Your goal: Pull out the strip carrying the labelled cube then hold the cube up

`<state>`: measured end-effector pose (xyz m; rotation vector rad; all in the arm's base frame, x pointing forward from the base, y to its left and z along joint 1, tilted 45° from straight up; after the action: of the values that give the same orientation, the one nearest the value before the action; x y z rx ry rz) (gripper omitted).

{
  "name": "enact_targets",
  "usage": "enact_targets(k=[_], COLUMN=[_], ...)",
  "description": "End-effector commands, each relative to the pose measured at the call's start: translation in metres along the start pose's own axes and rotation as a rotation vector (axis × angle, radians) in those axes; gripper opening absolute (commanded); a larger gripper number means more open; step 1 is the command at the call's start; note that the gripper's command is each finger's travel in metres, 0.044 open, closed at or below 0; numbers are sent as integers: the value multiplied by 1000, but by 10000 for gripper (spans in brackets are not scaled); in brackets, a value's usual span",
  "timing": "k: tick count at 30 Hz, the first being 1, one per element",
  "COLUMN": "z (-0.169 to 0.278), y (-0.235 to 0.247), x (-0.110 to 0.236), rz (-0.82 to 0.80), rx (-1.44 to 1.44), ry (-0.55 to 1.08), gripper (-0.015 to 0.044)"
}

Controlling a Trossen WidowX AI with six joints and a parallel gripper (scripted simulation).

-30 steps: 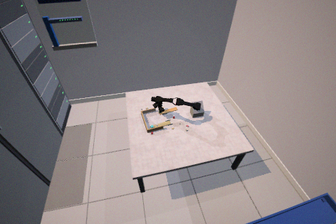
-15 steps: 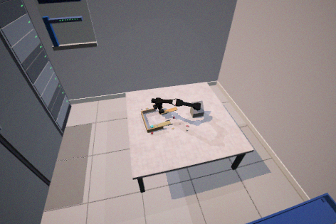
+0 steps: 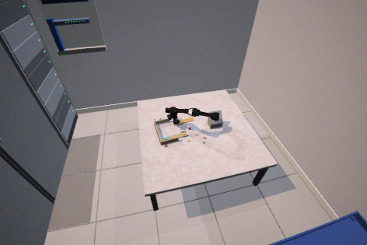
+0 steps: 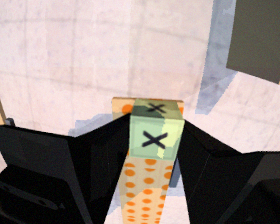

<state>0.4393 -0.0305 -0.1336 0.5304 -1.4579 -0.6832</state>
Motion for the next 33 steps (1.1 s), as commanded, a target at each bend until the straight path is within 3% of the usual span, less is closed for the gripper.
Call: enact_targets(k=[1, 19, 33], z=[4, 57, 91], y=[0, 8, 12], x=[4, 41, 43], rz=[0, -3, -2], rx=[0, -11, -17], ry=[0, 4, 9], gripper=[0, 0, 0])
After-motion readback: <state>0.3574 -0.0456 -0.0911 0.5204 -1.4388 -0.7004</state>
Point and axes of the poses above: the point midway between the two fingers, 35 mm back from their tips, its own x axis back along the fingers, its own y axis across the jaws, z = x × y, the point moved 1 cm from there along x, back along the fingers, and after that the axes turned 13 degrees about -x, right-handed, at the moved point
